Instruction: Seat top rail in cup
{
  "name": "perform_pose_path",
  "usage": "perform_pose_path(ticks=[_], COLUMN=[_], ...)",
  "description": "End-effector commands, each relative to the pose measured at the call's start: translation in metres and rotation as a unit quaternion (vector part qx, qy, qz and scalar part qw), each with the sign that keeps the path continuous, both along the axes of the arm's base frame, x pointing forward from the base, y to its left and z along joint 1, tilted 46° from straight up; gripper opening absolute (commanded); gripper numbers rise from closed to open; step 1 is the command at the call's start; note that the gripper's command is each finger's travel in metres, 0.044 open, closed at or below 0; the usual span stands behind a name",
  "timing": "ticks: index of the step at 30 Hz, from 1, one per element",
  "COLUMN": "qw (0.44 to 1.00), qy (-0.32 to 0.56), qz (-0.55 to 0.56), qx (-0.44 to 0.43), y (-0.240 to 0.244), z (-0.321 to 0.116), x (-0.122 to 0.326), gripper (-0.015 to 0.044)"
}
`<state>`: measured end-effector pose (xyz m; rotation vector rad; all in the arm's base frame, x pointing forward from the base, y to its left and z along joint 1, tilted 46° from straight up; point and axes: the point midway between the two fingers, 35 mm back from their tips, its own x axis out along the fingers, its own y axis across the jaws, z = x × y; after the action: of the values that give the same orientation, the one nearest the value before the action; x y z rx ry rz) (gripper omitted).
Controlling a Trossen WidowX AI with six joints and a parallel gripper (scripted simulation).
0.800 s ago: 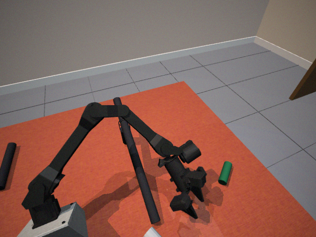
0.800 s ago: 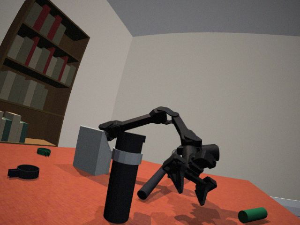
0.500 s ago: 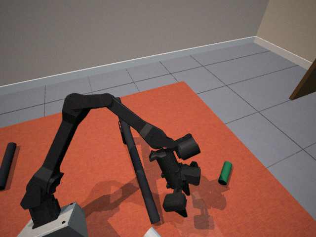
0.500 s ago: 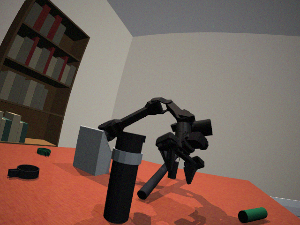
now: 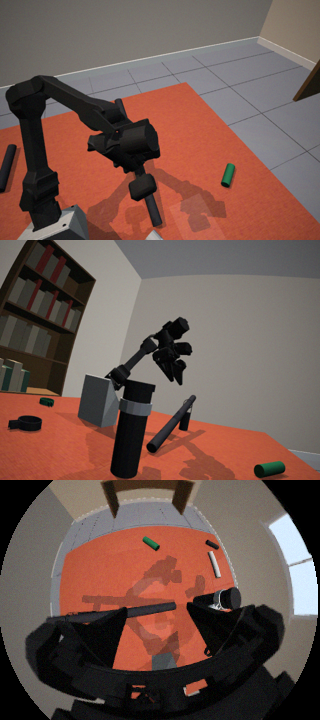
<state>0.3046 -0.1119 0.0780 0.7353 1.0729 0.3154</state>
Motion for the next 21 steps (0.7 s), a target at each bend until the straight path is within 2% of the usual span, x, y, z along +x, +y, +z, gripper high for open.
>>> perform_pose_path(ticks=[1,10,15,21], qw=[0.998,0.995,0.968,0.899], qy=[-0.061,-0.089,-0.177,-0.294], qz=[0.012,0.049,0.158,0.285], qx=[0.015,-0.011,-0.079,-0.157], y=[0.004,-0.005,-0.03,-0.059], z=[0.023,0.015,-0.008,-0.041], x=[-0.014,-0.015,-0.02,-0.032], gripper=[0.044,0.044,0.044,0.044])
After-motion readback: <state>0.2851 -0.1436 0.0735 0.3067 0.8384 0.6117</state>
